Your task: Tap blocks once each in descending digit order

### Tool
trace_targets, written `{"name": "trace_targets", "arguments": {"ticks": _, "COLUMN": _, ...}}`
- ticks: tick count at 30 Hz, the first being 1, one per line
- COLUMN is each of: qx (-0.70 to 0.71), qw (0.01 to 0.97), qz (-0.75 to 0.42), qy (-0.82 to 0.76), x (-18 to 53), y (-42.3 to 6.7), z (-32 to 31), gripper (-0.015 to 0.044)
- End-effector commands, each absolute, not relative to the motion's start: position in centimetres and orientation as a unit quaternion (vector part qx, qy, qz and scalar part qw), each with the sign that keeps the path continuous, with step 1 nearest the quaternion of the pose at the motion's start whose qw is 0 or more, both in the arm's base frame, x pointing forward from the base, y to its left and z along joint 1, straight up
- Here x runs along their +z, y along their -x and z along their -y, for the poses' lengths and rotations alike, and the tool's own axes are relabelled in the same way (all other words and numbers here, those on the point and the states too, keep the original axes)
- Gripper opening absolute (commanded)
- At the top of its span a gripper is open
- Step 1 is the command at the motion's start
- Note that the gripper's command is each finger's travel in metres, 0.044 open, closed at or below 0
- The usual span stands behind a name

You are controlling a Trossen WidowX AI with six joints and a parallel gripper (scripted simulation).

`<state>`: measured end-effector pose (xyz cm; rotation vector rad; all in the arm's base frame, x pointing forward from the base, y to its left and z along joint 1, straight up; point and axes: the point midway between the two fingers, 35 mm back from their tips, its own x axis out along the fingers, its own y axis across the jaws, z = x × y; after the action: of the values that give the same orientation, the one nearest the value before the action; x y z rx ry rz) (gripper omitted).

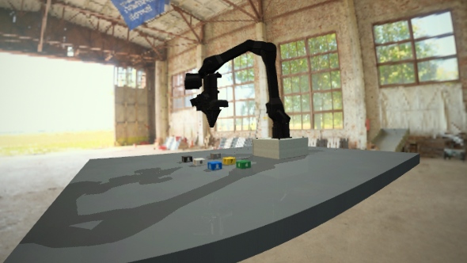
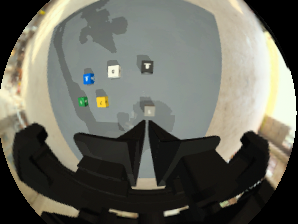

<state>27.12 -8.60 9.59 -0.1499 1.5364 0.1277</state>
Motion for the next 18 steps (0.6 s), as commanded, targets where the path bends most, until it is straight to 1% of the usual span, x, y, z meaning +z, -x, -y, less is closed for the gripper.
{"name": "trace_targets", "arguments": {"ticks": 1, "qx": 0.062, "qw": 0.714, "qz": -0.693, "qy": 0.073, "x": 9.7, "y": -26.4, "z": 10.4, "gripper": 0.0020}}
{"name": "trace_targets", "arguments": {"ticks": 4, "qx": 0.062, "qw": 0.714, "qz": -0.693, "qy": 0.073, "x": 8.6, "y": -26.6, "z": 10.4, "gripper": 0.0020}}
{"name": "trace_targets", "arguments": {"ticks": 9, "qx": 0.062, "qw": 0.714, "qz": -0.693, "qy": 0.073, "x": 1.8, "y": -26.7, "z": 10.5, "gripper": 0.0020}}
{"name": "trace_targets", "arguments": {"ticks": 18, "qx": 0.062, "qw": 0.714, "qz": -0.693, "qy": 0.072, "x": 1.2, "y": -26.7, "z": 10.5, "gripper": 0.0020}}
